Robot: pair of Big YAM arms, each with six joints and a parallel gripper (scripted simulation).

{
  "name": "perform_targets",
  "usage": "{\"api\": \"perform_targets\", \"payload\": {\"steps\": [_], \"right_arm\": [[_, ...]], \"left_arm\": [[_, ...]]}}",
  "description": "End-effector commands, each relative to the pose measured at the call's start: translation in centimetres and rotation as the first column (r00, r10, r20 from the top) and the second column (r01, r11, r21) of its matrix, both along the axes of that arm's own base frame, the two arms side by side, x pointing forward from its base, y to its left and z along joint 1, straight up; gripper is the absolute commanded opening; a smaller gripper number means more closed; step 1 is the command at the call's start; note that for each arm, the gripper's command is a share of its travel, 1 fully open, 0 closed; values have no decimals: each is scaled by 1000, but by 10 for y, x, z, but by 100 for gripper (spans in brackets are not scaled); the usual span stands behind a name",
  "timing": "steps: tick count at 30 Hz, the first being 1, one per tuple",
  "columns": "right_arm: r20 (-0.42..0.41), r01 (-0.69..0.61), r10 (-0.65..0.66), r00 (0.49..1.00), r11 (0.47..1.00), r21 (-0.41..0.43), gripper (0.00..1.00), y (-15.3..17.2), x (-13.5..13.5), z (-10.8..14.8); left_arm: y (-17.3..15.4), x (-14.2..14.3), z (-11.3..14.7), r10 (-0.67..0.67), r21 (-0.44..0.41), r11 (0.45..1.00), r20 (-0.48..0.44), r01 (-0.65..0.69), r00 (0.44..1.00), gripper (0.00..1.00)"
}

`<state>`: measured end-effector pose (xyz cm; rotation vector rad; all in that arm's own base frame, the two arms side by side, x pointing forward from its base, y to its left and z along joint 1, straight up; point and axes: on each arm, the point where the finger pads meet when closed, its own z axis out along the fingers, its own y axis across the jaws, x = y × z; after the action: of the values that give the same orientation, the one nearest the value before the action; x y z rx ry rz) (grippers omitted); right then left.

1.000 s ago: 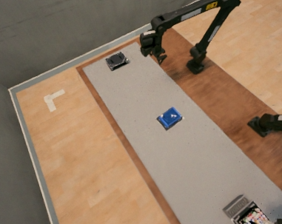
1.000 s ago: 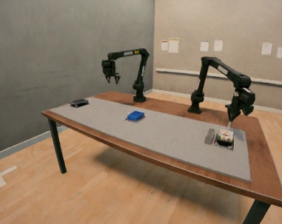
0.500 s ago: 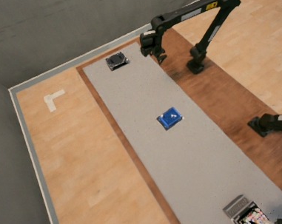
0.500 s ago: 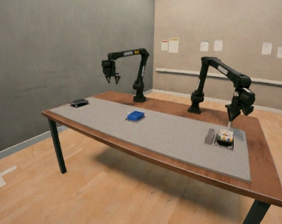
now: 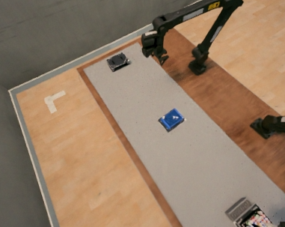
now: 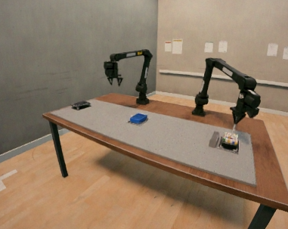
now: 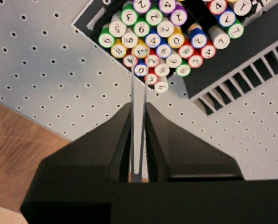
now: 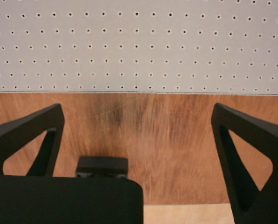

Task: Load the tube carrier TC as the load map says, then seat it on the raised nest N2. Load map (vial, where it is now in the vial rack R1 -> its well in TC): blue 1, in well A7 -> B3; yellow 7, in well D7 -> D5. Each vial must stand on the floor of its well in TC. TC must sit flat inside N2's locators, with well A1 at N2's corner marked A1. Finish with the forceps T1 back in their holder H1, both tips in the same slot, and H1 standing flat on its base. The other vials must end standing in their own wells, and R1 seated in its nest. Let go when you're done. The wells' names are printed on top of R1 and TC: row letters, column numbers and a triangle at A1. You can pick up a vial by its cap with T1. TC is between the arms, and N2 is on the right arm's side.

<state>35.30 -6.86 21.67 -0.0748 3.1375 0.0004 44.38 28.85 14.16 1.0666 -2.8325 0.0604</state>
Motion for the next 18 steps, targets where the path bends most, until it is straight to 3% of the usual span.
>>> {"api": "perform_targets", "payload": {"steps": [1,15,18], "right_arm": [[32,13,-13,999,1000,-7,100,-1,8,12],[32,13,-13,999,1000,-7,100,-1,8,12],[32,13,-13,999,1000,-7,100,-1,8,12]], "left_arm": [[-10,-1,-10,-21,-19,1000,-31,20,999,9],[-10,-1,-10,-21,-19,1000,-31,20,999,9],[-7,4,10,-20,6,1000,6,20,1000,9]]}}
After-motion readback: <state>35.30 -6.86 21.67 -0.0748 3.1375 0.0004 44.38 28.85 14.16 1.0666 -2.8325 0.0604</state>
